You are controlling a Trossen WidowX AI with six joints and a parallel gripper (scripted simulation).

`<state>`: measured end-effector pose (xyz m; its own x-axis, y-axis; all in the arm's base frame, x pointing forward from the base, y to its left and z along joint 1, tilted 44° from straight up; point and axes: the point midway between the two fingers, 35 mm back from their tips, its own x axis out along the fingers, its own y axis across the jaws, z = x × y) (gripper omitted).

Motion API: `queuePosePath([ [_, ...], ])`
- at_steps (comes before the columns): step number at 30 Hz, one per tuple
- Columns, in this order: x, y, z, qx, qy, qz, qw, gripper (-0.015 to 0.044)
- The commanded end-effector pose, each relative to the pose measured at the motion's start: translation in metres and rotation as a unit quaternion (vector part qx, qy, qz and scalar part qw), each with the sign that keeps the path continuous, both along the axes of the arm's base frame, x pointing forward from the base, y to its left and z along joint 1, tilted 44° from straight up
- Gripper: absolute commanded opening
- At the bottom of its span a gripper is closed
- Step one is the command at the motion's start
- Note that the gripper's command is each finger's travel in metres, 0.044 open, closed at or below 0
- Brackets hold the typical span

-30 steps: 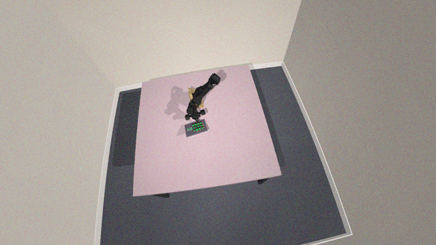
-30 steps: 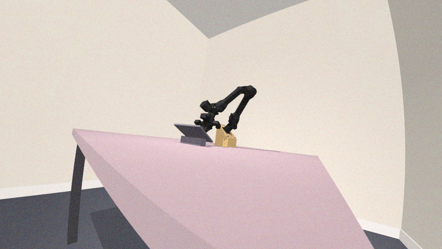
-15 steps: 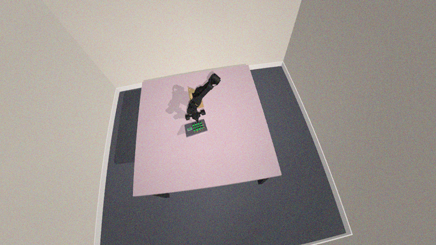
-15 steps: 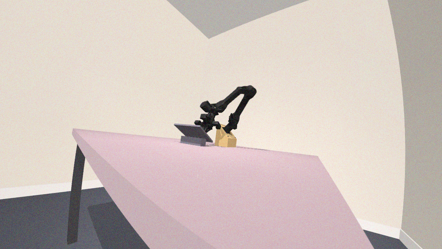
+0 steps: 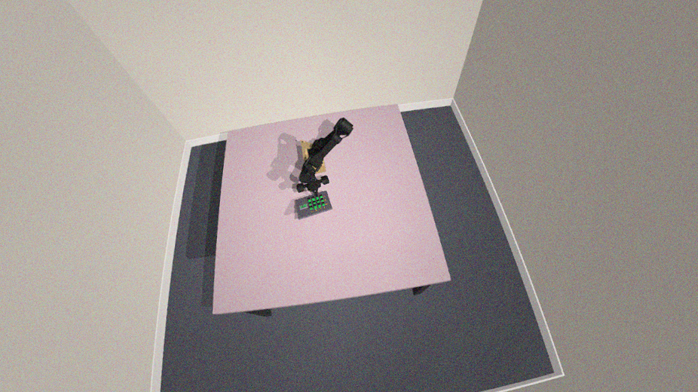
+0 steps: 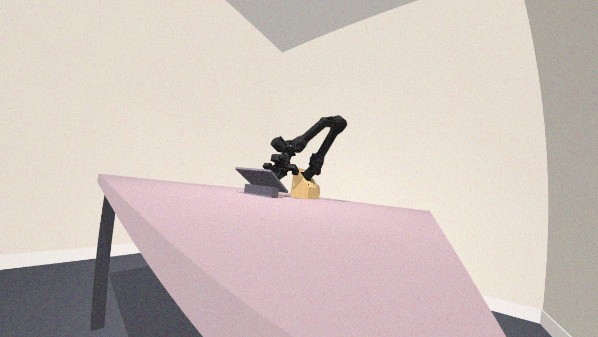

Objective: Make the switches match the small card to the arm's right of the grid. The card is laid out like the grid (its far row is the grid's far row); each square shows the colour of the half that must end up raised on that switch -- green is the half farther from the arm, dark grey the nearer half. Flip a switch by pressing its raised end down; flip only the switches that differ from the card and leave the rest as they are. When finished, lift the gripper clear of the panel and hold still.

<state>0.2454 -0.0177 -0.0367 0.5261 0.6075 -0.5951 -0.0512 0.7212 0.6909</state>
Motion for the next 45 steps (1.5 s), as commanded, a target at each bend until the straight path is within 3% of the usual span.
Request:
queuePosePath([
  [1,0.000,0.000,-0.001,-0.001,0.003,-0.001,1.000,0.0000],
  [36,0.002,0.003,-0.004,0.000,0.003,-0.001,1.000,0.0000],
  [45,-0.029,-0.037,0.035,-0.003,0.014,0.007,1.000,0.0000],
])
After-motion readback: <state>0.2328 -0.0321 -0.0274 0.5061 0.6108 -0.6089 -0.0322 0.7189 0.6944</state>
